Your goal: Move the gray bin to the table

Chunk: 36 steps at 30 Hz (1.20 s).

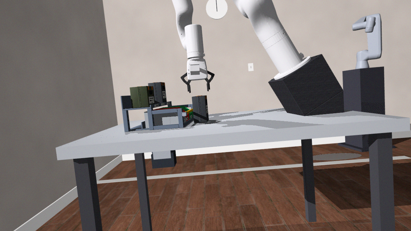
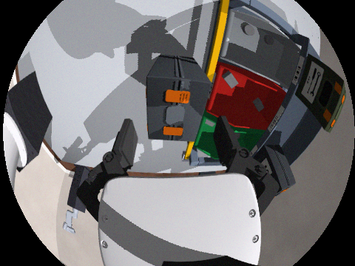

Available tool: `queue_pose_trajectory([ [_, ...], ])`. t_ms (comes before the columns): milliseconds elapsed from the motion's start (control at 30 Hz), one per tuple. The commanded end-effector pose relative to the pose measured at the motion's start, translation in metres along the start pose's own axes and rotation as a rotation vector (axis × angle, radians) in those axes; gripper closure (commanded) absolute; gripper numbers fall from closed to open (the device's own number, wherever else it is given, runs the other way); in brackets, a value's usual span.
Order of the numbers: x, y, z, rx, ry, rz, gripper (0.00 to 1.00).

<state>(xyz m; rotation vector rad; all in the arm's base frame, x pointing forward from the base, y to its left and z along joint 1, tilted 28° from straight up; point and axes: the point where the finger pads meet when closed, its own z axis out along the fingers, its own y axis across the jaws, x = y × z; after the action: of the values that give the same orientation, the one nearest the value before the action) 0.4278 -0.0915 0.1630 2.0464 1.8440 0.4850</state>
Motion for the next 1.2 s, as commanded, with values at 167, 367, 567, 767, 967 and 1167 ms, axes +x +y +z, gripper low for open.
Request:
queue_pose_trajectory([
  [167, 0.0002, 0.0008, -0.0007, -0.004, -0.007, -0.132, 0.00],
  [367, 0.0002, 0.0007, -0.0007, -0.003, -0.005, -0.140, 0.00],
  [567, 0.0002, 0.0007, -0.0005, -0.004, -0.007, -0.172, 0.00],
  [767, 0.0002, 0.0007, -0.0005, -0.004, -0.007, -0.172, 0.00],
  [967, 0.0001, 0.0007, -0.0004, -0.003, -0.007, -0.276, 0.00],
  [1167, 0.0000, 0.0006, -0.0003, -0.003, -0.008, -0.432, 0.00],
])
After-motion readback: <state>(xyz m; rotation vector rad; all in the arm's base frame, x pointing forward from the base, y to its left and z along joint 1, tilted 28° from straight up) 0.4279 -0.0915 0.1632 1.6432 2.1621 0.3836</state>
